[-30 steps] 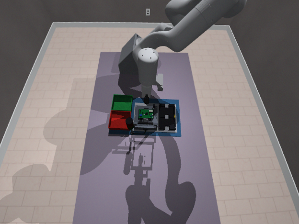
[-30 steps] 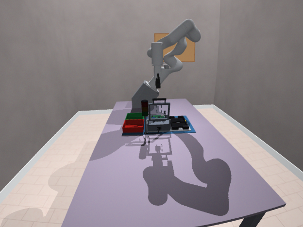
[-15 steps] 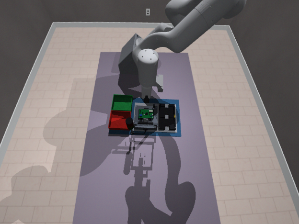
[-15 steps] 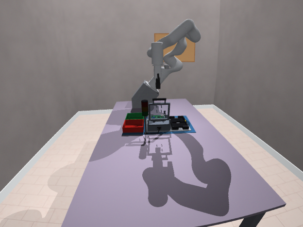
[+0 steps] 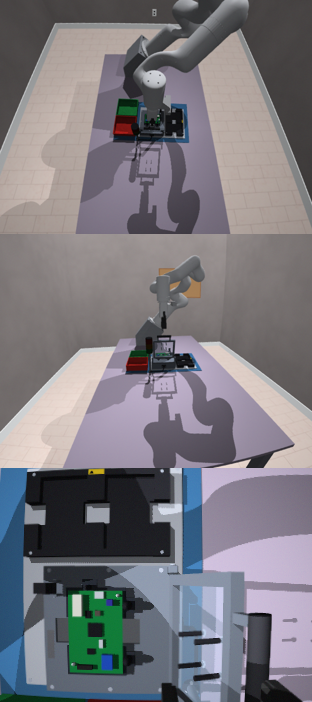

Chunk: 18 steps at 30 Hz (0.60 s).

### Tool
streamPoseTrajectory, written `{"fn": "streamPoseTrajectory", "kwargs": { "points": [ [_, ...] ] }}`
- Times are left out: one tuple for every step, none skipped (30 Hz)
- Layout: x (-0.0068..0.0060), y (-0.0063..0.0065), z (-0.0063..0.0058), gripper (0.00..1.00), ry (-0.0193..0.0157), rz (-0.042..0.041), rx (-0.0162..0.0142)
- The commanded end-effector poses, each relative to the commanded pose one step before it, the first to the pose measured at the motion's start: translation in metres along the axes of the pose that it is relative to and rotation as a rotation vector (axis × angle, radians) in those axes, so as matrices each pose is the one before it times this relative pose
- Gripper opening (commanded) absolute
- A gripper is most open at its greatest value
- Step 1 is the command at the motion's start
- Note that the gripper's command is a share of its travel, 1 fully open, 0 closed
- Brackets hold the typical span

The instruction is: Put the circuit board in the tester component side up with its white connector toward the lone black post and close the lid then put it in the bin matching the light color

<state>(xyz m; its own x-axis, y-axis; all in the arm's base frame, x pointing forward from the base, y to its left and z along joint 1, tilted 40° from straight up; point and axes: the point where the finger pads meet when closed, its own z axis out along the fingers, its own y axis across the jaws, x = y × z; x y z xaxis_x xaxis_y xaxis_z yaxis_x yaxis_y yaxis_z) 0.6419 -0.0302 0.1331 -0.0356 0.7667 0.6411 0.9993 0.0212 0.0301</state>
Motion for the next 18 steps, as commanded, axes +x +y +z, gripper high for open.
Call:
{"fn": "streamPoseTrajectory", "kwargs": {
  "points": [
    [-0.00140,0.02181,-0.00021,0.52,0.00178,0.00152,0.00737],
    [0.00000,0.00505,0.00000,0.52,0.00000,0.00000,0.00000],
    [0.00000,0.00401,0.00000,0.52,0.00000,0.00000,0.00000],
    [0.00000,0.00300,0.00000,0.52,0.00000,0.00000,0.00000],
    [0.00000,0.00206,0.00000,0.52,0.00000,0.00000,0.00000],
    [0.00000,0.00124,0.00000,0.52,0.00000,0.00000,0.00000],
    [0.00000,0.00059,0.00000,0.52,0.00000,0.00000,0.00000],
    [0.00000,0.00017,0.00000,0.52,0.00000,0.00000,0.00000],
    [0.00000,0.00002,0.00000,0.52,0.00000,0.00000,0.00000],
    [0.00000,0.00000,0.00001,0.52,0.00000,0.00000,0.00000],
    [0.00000,0.00000,0.00006,0.52,0.00000,0.00000,0.00000],
    [0.00000,0.00000,0.00015,0.52,0.00000,0.00000,0.00000],
    [0.00000,0.00000,0.00026,0.52,0.00000,0.00000,0.00000],
    [0.00000,0.00000,0.00039,0.52,0.00000,0.00000,0.00000],
    [0.00000,0.00000,0.00054,0.52,0.00000,0.00000,0.00000],
    [0.00000,0.00000,0.00068,0.52,0.00000,0.00000,0.00000],
    [0.00000,0.00000,0.00000,0.52,0.00000,0.00000,0.00000],
    [0.00000,0.00000,0.00000,0.52,0.00000,0.00000,0.00000]
  ]
}}
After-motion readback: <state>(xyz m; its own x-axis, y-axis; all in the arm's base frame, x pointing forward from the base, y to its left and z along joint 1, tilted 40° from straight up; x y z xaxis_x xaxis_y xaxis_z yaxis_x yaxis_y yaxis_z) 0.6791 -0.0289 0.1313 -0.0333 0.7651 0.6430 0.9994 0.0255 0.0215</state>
